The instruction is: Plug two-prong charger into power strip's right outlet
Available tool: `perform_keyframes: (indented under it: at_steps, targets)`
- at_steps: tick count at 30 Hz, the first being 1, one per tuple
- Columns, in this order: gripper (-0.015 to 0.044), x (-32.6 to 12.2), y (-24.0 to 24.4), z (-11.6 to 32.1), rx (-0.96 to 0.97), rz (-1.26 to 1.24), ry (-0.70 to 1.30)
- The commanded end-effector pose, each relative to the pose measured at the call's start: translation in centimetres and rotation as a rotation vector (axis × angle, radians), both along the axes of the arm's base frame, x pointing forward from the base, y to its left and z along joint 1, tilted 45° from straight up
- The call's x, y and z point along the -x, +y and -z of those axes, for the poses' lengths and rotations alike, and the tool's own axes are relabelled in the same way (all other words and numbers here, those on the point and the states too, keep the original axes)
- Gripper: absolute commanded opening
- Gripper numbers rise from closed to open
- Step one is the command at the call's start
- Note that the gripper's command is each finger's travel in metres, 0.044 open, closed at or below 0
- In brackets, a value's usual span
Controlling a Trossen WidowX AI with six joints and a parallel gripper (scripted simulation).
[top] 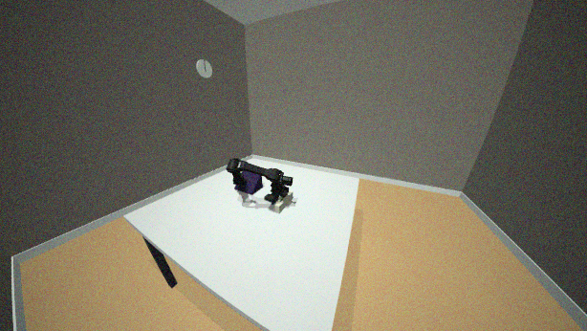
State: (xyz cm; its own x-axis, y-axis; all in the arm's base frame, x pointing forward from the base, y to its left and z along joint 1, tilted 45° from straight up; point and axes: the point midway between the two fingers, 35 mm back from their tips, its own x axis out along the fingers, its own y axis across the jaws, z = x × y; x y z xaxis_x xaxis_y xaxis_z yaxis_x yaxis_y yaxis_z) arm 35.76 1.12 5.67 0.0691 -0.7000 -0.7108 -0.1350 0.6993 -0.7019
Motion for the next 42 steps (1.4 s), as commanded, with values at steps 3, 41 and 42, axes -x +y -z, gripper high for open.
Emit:
perform_keyframes:
  at_steps: [3,41,42]
  targets:
    - [0.0000,-0.36,-0.10,-0.09,0.003,0.000,-0.012]
    - [0.0000,-0.58,0.23,-0.39,0.003,0.000,-0.012]
    - [0.0000,-0.58,0.24,-0.40,0.003,0.000,-0.012]
